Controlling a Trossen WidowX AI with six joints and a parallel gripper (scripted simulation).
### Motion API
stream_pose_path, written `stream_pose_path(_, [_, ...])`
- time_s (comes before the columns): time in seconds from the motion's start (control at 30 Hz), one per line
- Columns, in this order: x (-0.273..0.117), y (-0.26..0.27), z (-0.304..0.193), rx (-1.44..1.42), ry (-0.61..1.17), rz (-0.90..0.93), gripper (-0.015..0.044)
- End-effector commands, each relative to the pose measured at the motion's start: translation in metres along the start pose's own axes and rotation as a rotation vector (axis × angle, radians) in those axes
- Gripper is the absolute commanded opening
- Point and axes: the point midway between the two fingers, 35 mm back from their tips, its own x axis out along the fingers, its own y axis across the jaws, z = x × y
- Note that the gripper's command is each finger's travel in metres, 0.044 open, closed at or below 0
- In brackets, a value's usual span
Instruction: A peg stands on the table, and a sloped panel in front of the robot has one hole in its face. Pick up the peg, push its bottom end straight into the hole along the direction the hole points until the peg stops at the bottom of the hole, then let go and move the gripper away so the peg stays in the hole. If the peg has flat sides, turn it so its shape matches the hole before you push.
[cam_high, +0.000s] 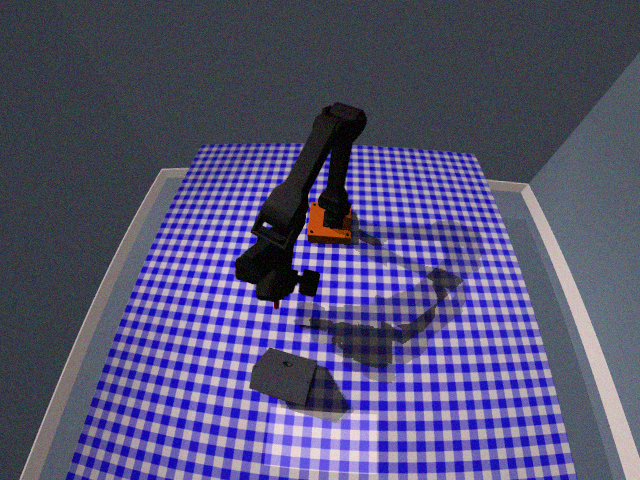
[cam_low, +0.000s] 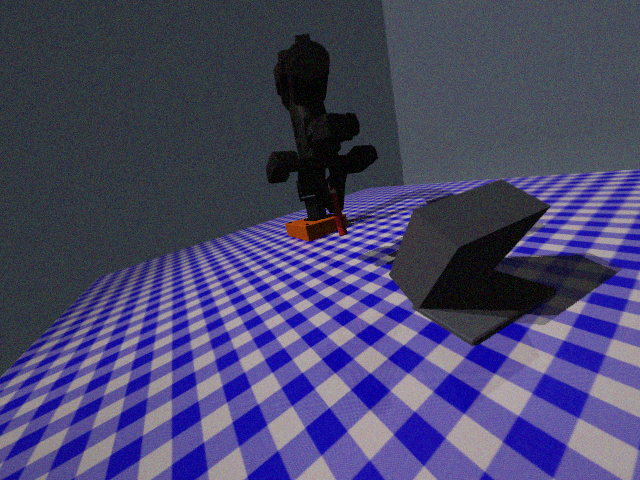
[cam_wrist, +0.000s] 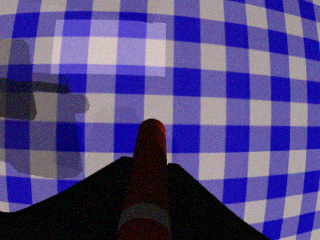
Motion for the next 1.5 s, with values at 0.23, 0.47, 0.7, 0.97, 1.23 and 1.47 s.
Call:
stream_pose_path(0.23, [0.000,0.006,0.005,0.013,-0.070,-0.006,0.0000])
stream_pose_path(0.47, [0.001,0.010,0.009,0.021,-0.114,-0.011,0.0000])
stream_pose_path(0.7, [0.001,0.013,0.012,0.029,-0.158,-0.014,0.0000])
stream_pose_path(0.97, [0.000,0.018,0.015,0.038,-0.208,-0.016,0.0000])
stream_pose_path(1.23, [0.000,0.023,0.018,0.047,-0.259,-0.016,0.0000])
stream_pose_path(1.47, [-0.001,0.027,0.020,0.055,-0.303,-0.014,0.0000])
